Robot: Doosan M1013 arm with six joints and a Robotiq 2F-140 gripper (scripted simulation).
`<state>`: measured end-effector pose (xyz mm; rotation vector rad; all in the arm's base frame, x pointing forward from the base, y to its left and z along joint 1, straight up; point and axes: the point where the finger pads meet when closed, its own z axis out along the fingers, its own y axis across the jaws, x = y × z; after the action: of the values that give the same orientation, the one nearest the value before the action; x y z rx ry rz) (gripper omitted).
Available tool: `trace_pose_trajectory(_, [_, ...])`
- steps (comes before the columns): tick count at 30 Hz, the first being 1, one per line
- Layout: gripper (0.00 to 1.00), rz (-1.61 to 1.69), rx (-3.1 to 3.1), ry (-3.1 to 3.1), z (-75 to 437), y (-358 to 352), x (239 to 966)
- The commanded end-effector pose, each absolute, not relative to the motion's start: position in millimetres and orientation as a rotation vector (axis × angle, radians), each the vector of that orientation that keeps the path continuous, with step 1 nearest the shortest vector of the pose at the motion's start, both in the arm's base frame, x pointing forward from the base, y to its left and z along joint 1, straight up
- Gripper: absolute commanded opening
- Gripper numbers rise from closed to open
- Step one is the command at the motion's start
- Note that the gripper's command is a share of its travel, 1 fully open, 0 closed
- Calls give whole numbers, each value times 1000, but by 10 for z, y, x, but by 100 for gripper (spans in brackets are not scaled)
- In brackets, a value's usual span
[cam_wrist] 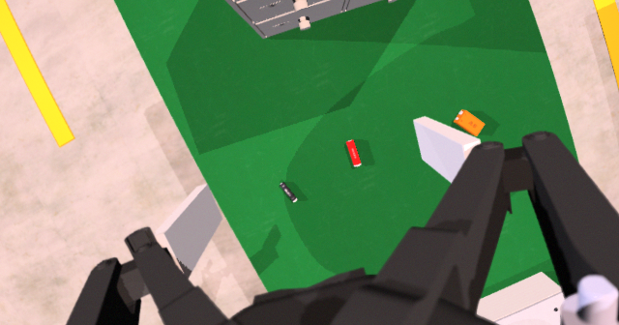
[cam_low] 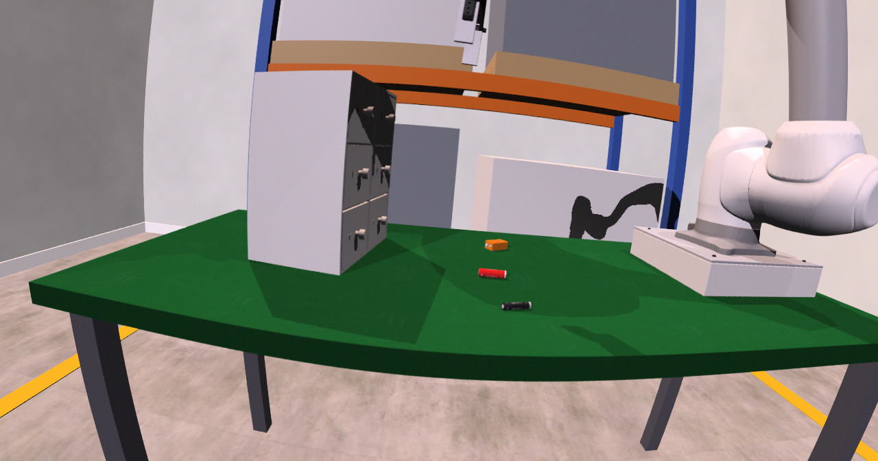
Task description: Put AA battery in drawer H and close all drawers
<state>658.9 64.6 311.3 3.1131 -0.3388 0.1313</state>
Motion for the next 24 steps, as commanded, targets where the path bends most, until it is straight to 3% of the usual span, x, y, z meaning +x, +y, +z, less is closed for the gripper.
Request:
trace_pose_trajectory(1, [100, 71, 3118, -340, 3135, 649, 6565])
trace_pose_trajectory(24, [100, 4, 3124, -340, 3167, 653, 6527])
